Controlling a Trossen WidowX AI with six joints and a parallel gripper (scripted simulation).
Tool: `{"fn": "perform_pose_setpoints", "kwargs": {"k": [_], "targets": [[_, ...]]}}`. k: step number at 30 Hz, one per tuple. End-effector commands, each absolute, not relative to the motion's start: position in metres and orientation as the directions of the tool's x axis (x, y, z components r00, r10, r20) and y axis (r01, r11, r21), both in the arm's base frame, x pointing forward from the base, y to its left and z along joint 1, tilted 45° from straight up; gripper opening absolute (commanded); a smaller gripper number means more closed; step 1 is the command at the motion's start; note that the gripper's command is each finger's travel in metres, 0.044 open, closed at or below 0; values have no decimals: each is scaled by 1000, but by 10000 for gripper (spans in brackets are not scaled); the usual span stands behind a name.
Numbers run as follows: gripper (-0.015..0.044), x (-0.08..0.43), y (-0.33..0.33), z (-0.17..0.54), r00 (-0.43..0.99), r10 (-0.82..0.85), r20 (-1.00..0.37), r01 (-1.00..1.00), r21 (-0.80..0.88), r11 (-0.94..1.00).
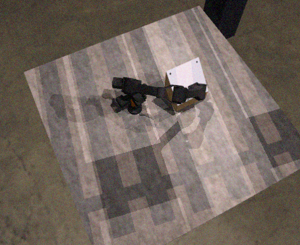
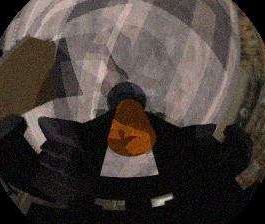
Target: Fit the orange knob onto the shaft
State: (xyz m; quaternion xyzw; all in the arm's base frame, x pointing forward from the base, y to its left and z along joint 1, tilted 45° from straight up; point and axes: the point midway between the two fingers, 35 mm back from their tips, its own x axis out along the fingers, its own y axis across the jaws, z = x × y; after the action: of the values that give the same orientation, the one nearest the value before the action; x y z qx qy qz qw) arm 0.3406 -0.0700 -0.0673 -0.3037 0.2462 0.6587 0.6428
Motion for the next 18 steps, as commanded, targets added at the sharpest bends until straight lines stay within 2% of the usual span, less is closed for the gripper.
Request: {"fn": "perform_pose_setpoints", "kwargs": {"k": [1,9,18], "targets": [[0,338,-69,-69,12,696,-718,-958,192,215],[0,336,-66,-71,12,696,-718,-665,515,542],[0,333,-67,-71,12,696,-718,-99,692,715]]}}
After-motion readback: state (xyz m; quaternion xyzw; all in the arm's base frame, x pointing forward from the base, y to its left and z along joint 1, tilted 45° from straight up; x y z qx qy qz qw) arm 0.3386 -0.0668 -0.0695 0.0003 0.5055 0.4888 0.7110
